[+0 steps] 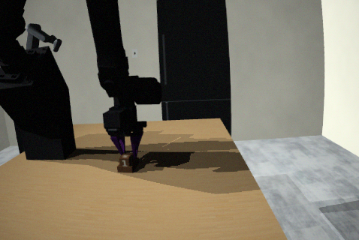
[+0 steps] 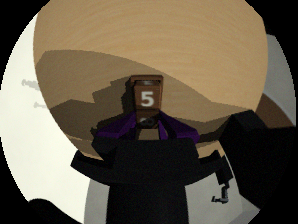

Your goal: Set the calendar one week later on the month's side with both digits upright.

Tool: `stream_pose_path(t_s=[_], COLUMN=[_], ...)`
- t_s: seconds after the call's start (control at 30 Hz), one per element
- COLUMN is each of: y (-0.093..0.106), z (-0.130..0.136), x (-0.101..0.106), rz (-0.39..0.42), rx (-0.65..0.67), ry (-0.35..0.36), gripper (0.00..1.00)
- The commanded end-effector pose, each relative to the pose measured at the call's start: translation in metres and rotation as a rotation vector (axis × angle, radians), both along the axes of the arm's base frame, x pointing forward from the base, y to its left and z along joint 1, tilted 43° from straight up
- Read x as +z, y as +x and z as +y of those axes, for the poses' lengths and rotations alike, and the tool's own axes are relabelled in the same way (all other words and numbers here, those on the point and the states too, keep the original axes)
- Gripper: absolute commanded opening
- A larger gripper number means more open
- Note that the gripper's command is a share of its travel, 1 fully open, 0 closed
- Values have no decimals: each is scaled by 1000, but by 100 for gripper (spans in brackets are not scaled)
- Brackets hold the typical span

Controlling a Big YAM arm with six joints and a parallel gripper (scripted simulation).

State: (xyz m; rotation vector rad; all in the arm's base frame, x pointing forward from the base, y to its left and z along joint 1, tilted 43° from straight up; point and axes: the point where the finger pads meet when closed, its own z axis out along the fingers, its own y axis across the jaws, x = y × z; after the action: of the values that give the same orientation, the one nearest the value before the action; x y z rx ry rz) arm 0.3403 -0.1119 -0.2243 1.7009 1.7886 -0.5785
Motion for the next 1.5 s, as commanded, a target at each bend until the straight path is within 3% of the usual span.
stream_pose_path(t_s=[0.0, 0.3, 0.7, 0.77, 0.9, 1.47], y=[7, 7, 8, 15, 2, 0], z=[-1, -1, 1, 9, 16, 65], x=[-1, -1, 0, 8, 15, 67], rz=[-12, -12, -16, -32, -12, -29], rx=[8, 8, 11, 19, 18, 18], ry=[-1, -1, -1, 1, -2, 2], gripper=[33, 45, 45, 45, 45, 45])
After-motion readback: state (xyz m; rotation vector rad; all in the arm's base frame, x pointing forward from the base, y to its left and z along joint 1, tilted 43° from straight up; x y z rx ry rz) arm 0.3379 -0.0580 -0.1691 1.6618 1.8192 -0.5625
